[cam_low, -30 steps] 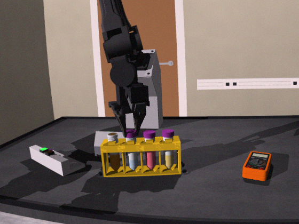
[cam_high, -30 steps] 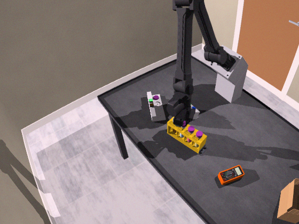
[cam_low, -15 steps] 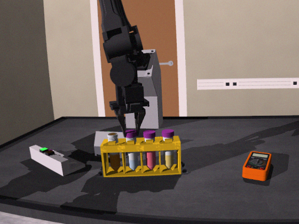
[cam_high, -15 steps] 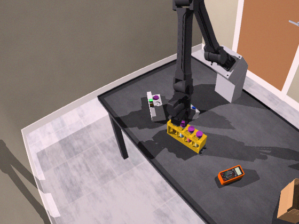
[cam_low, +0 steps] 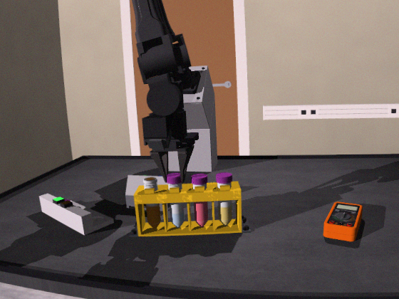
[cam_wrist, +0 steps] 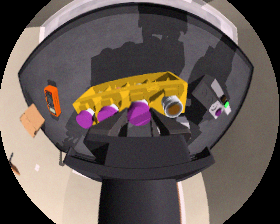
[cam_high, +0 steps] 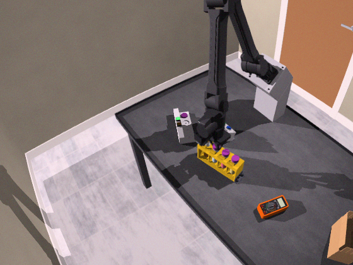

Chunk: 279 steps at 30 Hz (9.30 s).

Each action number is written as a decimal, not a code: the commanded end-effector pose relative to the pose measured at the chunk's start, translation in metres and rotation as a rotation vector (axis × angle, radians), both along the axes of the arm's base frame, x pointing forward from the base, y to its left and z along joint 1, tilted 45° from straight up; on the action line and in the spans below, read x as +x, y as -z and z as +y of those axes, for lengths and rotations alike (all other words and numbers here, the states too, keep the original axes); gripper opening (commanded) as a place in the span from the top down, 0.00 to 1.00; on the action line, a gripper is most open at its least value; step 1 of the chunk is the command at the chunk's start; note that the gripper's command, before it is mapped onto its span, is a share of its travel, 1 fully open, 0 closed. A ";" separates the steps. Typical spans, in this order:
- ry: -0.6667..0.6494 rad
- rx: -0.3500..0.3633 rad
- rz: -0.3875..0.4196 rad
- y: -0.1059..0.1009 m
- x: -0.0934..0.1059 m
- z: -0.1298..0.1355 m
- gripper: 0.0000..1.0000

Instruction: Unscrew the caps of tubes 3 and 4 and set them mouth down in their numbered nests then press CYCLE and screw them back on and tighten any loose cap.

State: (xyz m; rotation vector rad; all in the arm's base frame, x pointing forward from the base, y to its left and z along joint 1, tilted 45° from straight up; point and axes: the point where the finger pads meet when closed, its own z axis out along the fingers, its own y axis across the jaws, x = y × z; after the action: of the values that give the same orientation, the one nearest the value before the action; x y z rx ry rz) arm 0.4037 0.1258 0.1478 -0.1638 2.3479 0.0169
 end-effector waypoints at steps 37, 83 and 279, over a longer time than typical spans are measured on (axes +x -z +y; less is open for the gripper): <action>-0.192 -0.172 -0.046 -0.010 0.001 0.007 0.51; -0.057 -0.047 -0.024 -0.003 -0.001 0.003 1.00; 0.547 0.566 0.027 -0.006 0.013 0.004 1.00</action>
State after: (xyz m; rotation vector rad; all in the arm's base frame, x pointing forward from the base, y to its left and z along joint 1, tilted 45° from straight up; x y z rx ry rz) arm 0.4032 0.1251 0.1481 0.4848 2.3193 0.2855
